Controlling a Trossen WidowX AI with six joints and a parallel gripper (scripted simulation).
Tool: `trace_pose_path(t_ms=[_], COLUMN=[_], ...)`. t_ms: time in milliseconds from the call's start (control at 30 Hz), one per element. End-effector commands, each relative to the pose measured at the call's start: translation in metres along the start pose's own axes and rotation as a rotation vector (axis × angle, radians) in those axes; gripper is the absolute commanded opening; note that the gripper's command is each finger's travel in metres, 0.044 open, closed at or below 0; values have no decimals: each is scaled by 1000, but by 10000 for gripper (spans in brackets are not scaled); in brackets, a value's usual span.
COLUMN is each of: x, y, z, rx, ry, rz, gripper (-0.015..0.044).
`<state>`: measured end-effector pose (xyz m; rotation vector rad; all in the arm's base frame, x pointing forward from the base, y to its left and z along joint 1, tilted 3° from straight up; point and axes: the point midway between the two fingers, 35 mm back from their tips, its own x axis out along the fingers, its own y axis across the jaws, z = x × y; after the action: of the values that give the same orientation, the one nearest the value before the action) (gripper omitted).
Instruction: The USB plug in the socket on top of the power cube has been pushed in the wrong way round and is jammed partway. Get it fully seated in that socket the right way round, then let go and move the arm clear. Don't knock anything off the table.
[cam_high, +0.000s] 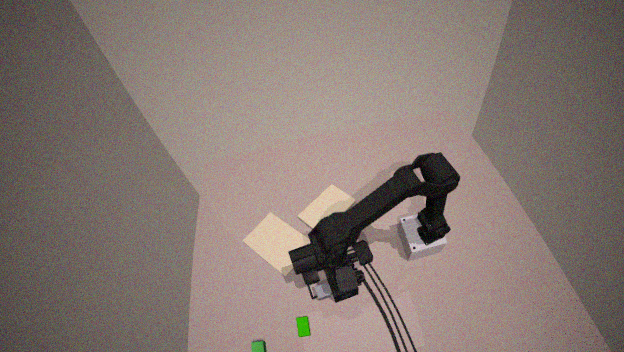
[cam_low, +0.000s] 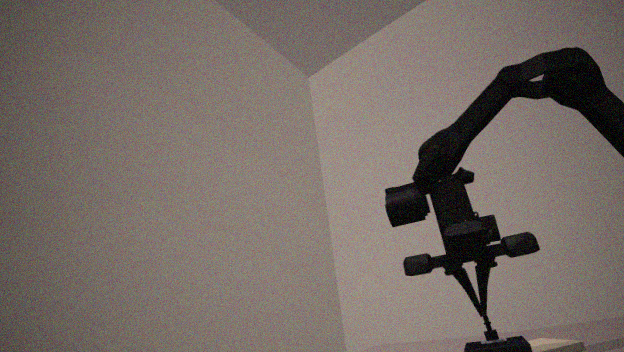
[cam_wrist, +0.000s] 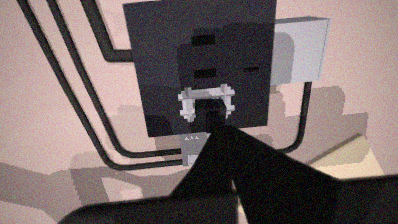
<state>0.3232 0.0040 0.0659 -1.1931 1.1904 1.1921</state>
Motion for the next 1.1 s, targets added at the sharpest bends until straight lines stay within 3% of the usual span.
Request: trace_pose_path(t_ms=[0,1000,1067], x=[6,6,0], y=[2,2,-1], z=[0,0,0], rx=[6,6,0], ry=[2,2,0], rz=[13,13,-8], gripper=[0,0,53])
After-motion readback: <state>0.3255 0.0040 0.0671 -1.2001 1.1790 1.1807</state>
